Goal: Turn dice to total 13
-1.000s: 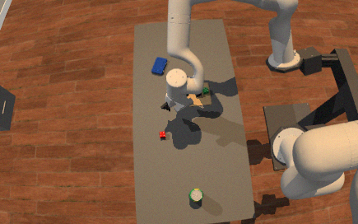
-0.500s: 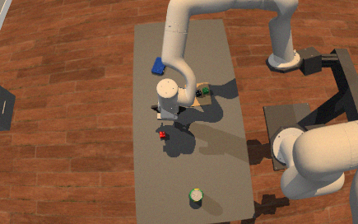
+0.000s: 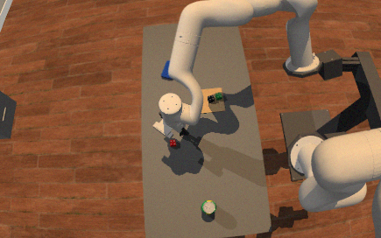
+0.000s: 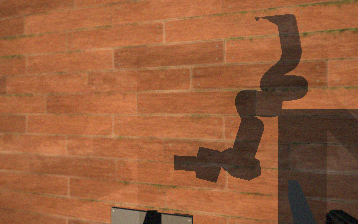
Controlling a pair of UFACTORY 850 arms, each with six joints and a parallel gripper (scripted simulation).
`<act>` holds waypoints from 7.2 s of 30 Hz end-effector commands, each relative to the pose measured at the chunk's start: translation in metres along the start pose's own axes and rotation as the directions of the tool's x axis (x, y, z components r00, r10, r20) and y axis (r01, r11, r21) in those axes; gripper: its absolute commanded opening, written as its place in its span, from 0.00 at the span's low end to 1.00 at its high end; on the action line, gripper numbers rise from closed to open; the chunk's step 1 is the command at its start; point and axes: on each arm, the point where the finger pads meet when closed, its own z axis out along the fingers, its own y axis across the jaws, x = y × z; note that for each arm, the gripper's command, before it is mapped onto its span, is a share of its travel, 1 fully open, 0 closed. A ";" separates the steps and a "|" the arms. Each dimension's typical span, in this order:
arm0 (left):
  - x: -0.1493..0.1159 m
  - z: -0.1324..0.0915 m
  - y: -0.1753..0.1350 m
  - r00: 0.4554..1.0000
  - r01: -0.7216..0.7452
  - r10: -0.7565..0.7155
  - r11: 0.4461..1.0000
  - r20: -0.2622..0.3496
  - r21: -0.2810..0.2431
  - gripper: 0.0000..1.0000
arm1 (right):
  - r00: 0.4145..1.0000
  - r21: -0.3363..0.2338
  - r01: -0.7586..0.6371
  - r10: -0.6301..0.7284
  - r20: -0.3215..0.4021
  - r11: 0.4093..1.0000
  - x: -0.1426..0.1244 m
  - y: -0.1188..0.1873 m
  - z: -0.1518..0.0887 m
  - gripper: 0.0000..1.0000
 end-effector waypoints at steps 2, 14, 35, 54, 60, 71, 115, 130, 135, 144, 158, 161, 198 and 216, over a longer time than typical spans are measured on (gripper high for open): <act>0.000 -0.001 0.000 1.000 0.000 0.000 1.000 -0.002 0.000 1.00 | 0.984 0.001 -0.181 0.181 0.002 0.984 0.013 -0.003 -0.001 1.00; 0.000 -0.001 0.000 1.000 0.000 0.000 1.000 -0.002 0.000 1.00 | 0.793 0.028 -0.609 0.608 0.016 0.793 0.042 -0.016 -0.004 1.00; 0.000 -0.001 0.000 1.000 0.000 0.000 1.000 -0.002 0.000 1.00 | 0.690 0.036 -0.723 0.723 0.027 0.689 0.050 -0.021 -0.005 0.48; 0.000 -0.001 0.000 1.000 0.000 0.000 1.000 -0.002 0.000 1.00 | 0.690 0.036 -0.723 0.723 0.027 0.689 0.050 -0.021 0.000 0.48; 0.000 -0.001 0.000 1.000 0.000 0.000 1.000 -0.002 0.000 1.00 | 0.690 0.036 -0.723 0.723 0.027 0.689 0.050 -0.021 0.004 0.48; 0.000 -0.001 0.000 1.000 0.000 0.000 1.000 -0.002 0.000 1.00 | 0.690 0.036 -0.723 0.723 0.027 0.689 0.051 -0.022 0.021 0.48; 0.000 -0.001 0.000 1.000 0.000 0.000 1.000 -0.002 0.000 1.00 | 0.690 0.036 -0.723 0.723 0.027 0.689 0.052 -0.023 0.047 0.48; 0.000 -0.001 0.000 1.000 0.000 0.000 1.000 -0.002 0.000 1.00 | 0.690 0.036 -0.723 0.723 0.027 0.689 0.052 -0.023 0.047 0.48; 0.000 -0.001 0.000 1.000 0.000 0.000 1.000 -0.002 0.000 1.00 | 0.690 0.036 -0.723 0.723 0.027 0.689 0.052 -0.023 0.047 0.48; 0.000 -0.001 0.000 1.000 0.000 0.000 1.000 -0.002 0.000 1.00 | 0.690 0.036 -0.723 0.723 0.027 0.689 0.052 -0.023 0.048 0.48; 0.000 -0.001 0.000 1.000 0.000 0.000 1.000 -0.002 0.000 1.00 | 0.690 0.036 -0.723 0.723 0.027 0.689 0.053 -0.024 0.071 0.48; 0.000 -0.001 0.000 1.000 0.000 0.000 1.000 -0.002 0.000 1.00 | 0.690 0.036 -0.723 0.723 0.027 0.689 0.053 -0.024 0.075 0.48; 0.000 -0.001 0.000 1.000 0.000 0.000 1.000 -0.002 0.000 1.00 | 0.690 0.036 -0.723 0.723 0.027 0.689 0.053 -0.024 0.082 0.28; 0.000 -0.001 0.000 1.000 0.000 0.000 1.000 -0.002 0.000 1.00 | 0.690 0.036 -0.723 0.723 0.027 0.689 0.053 -0.024 0.082 0.28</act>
